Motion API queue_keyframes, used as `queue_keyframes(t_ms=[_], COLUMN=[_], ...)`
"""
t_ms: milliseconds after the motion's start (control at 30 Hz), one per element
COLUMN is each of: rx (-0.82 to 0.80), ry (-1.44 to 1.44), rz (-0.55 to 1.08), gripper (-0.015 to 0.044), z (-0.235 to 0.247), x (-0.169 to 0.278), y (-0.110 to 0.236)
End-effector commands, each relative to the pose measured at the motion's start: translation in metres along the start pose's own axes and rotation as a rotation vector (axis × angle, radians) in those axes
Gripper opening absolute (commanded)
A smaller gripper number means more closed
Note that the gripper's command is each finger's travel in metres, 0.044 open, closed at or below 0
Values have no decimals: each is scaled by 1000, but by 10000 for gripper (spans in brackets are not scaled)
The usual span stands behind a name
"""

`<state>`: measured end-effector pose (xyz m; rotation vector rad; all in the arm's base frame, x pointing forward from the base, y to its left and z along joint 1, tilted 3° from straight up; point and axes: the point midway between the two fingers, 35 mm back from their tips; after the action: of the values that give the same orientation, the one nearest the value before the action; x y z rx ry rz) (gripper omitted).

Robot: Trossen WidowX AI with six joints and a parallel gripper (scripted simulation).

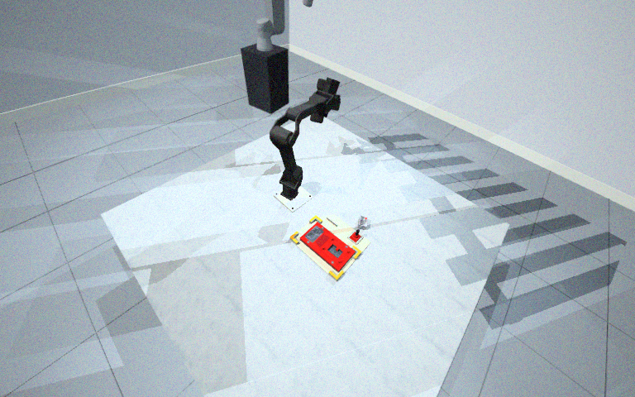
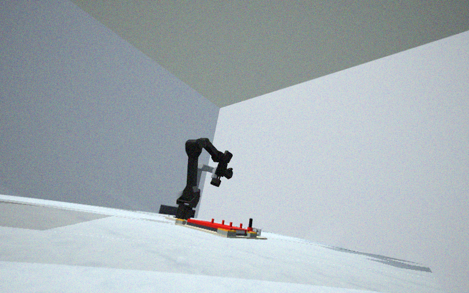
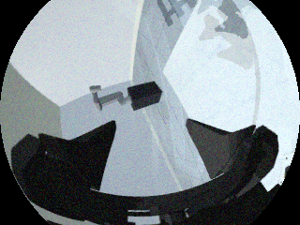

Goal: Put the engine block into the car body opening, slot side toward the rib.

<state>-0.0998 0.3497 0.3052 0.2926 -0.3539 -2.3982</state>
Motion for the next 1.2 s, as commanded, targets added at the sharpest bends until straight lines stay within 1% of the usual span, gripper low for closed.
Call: queue_keyframes(t_ms=[0,167,367,567,900,1167], rx=[61,142,271,412,676,887], ry=[57,160,294,441,658,802], rz=[-101,-176,-259,-282,-251,-146], gripper=[440,440,440,440,440,440], z=[-13,-30,-56,-81,-128,-168], x=[-32,-64,-104,-135,-176,-197], y=[9,22,46,73,130,187])
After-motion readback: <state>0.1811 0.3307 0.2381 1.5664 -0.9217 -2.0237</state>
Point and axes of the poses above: the point midway between the two fingers, 35 mm back from their tips, its own y axis back along the fingers, its own z axis across the jaws, x = y × z, and after that the axes turned 15 degrees about y, right-handed
